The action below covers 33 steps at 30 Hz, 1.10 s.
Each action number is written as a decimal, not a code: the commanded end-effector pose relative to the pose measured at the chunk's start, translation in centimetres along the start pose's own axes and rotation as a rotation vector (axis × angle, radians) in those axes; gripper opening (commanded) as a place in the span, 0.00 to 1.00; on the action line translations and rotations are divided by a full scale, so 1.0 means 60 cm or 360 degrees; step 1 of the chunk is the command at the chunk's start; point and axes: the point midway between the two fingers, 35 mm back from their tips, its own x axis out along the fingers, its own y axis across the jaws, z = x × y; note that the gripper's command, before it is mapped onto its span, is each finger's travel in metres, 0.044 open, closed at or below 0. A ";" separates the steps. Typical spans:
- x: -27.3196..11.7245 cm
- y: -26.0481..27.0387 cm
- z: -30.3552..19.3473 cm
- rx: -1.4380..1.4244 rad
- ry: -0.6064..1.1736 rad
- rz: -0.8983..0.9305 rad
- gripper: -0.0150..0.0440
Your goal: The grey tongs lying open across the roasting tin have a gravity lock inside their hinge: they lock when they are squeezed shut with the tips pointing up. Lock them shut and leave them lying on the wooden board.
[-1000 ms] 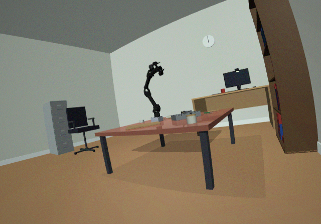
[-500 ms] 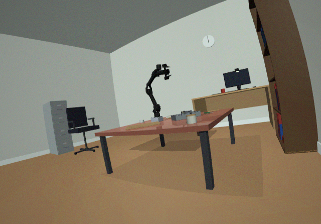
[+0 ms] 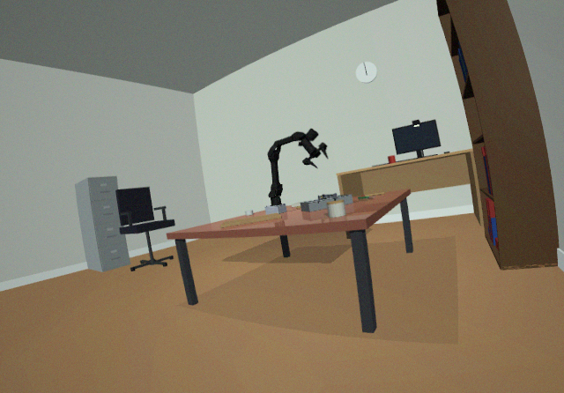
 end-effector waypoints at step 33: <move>0.207 0.168 0.113 -0.0590 -0.0388 0.0814 1.00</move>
